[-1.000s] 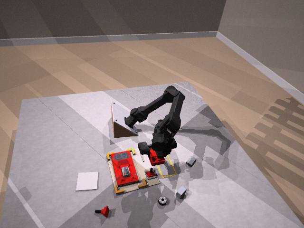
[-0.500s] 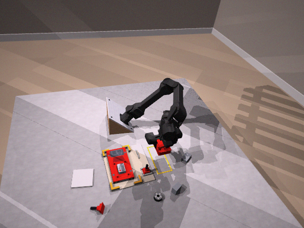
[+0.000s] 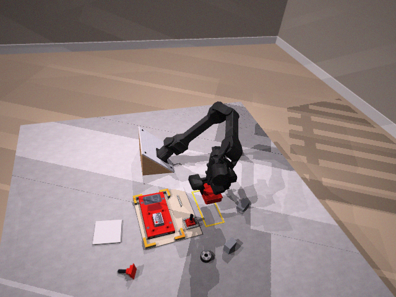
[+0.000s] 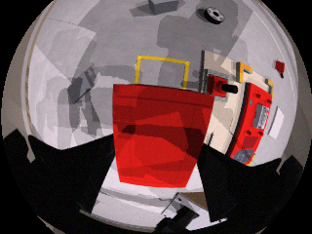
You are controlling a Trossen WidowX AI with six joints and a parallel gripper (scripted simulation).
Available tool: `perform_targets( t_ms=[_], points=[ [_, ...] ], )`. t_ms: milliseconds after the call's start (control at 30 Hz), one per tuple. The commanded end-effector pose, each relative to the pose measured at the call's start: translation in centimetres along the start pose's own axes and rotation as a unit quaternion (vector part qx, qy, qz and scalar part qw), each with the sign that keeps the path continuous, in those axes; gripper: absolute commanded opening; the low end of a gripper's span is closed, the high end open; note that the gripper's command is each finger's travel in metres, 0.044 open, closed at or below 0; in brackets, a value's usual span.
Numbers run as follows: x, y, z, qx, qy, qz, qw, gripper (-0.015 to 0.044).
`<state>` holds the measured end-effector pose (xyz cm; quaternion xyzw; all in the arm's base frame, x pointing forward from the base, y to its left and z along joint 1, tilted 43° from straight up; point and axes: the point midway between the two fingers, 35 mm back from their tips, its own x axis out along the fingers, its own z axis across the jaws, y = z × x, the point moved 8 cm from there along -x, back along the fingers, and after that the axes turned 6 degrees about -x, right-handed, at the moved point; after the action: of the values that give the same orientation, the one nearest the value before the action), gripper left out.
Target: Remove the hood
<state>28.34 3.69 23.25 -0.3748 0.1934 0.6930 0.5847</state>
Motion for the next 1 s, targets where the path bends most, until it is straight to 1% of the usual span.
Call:
perform_targets(
  t_ms=[0, 967],
  points=[
    [0.4, 0.0, 0.0, 0.003, -0.003, 0.0, 1.0, 0.0],
    [3.1, -0.1, 0.0, 0.003, -0.003, -0.001, 1.0, 0.0]
  ],
)
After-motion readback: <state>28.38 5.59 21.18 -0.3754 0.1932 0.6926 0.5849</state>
